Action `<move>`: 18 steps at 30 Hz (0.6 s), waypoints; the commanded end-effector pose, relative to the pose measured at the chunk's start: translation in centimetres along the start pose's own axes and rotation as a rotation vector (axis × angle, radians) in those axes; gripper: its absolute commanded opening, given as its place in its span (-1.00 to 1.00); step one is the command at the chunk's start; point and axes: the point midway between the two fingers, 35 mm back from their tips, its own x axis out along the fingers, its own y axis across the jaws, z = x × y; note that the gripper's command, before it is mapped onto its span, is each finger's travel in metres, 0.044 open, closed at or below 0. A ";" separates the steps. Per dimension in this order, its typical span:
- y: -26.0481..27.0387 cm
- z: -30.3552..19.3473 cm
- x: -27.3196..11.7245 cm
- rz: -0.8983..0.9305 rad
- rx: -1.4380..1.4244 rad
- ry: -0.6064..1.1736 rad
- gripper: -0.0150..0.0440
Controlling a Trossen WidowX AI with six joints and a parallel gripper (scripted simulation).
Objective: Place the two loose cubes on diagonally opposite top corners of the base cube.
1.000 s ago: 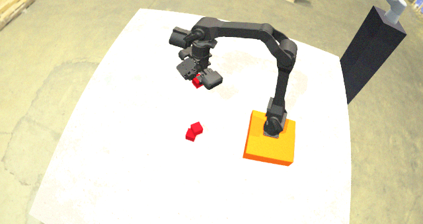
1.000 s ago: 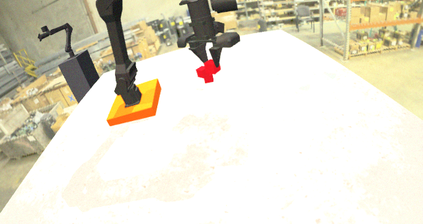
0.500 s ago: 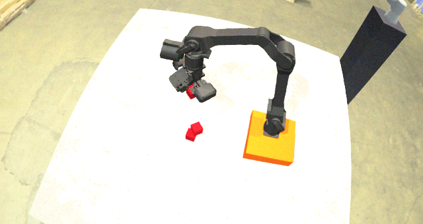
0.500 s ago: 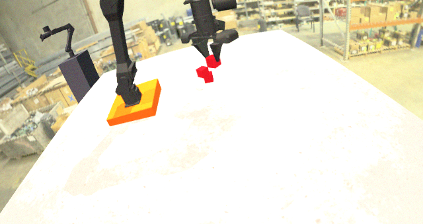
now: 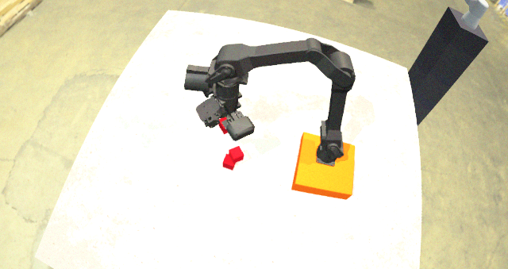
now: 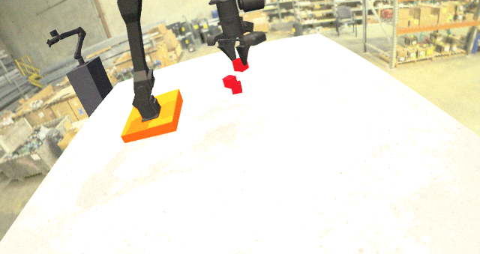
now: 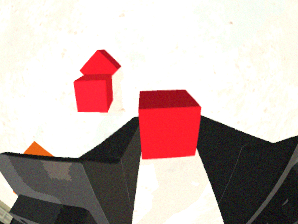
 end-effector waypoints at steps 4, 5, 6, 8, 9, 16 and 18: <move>1.7 1.4 0.2 0.004 0.018 -0.003 -0.14; 2.0 1.6 0.2 0.005 0.021 -0.003 -0.14; 2.3 1.8 0.2 0.005 0.024 -0.003 -0.14; 2.8 2.2 0.3 0.005 0.029 -0.003 -0.14; 3.1 2.4 0.3 0.005 0.032 -0.003 -0.14; 5.1 3.6 0.5 0.007 0.052 -0.002 -0.14; 5.7 3.9 0.5 0.007 0.058 -0.002 -0.14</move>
